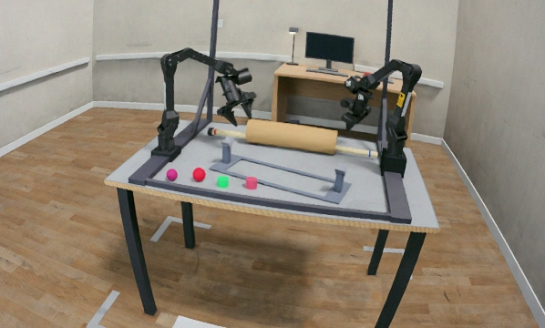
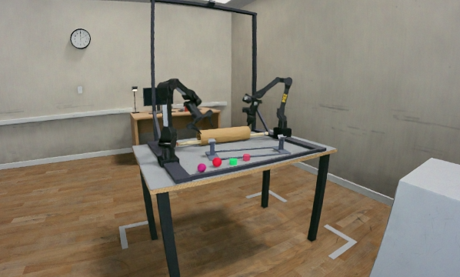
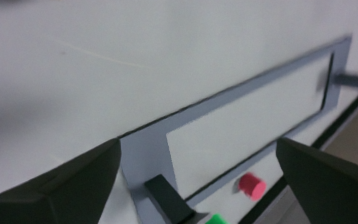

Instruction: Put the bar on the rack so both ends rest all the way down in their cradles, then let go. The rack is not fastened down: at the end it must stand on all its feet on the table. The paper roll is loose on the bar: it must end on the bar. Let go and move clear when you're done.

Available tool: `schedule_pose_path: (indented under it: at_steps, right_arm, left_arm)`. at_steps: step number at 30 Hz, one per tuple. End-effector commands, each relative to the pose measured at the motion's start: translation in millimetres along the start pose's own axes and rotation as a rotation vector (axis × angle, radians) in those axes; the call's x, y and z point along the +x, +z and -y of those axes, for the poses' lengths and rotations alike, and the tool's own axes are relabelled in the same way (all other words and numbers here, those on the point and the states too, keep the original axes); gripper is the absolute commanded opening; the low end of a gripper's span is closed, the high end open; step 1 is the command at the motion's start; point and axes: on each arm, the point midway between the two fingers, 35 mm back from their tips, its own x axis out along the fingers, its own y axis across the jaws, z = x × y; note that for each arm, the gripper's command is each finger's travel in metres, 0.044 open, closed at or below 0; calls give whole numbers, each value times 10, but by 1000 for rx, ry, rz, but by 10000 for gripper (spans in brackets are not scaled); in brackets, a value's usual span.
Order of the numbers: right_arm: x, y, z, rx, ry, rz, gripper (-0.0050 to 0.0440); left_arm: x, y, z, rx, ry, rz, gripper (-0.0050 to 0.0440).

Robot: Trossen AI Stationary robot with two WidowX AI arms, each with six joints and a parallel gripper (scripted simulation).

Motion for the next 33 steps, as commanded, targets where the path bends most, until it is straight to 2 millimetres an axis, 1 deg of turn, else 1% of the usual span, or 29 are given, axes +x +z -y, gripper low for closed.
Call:
schedule_pose_path:
  at_steps: [1, 4, 6, 7, 9, 11, 21, 23, 24, 25, 26, 27, 32, 33]
  right_arm:
    - [-117, 188, -11, -177, 41, 61, 400]
    - [-167, 283, -57, -305, 65, 95, 400]
    - [-167, 283, -57, -305, 65, 95, 400]
    - [-131, 239, -62, -294, 68, 79, 400]
    - [-182, 314, -76, -349, 73, 107, 400]
    - [-251, 423, -112, -462, 86, 149, 400]
    - [-444, 702, -295, -894, 128, 289, 400]
    - [-444, 702, -295, -894, 128, 289, 400]
    - [-406, 663, -294, -882, 134, 274, 400]
    - [-448, 709, -304, -908, 129, 293, 400]
    - [-464, 729, -317, -937, 130, 304, 400]
    - [-520, 795, -338, -996, 124, 337, 400]
    - [-639, 921, -447, -1224, 121, 425, 400]
    - [-548, 895, -551, -1283, 160, 415, 400]
  left_arm:
    - [-33, -57, -82, -48, 30, -1, 400]
    - [-34, -104, -133, -78, 51, -11, 400]
    - [-34, -104, -133, -78, 51, -11, 400]
    - [-42, -44, -93, -65, 38, 0, 400]
    - [-34, -104, -134, -81, 52, -11, 400]
    - [-31, -168, -193, -112, 77, -24, 400]
    - [-45, -323, -356, -211, 150, -50, 400]
    - [-45, -323, -356, -211, 150, -50, 400]
    - [-53, -260, -317, -199, 135, -39, 400]
    - [-44, -312, -346, -208, 146, -48, 400]
    - [-45, -323, -357, -214, 151, -49, 400]
    - [-45, -370, -395, -232, 168, -58, 400]
    - [-55, -453, -477, -283, 207, -69, 400]
    - [-61, -465, -492, -293, 214, -70, 400]
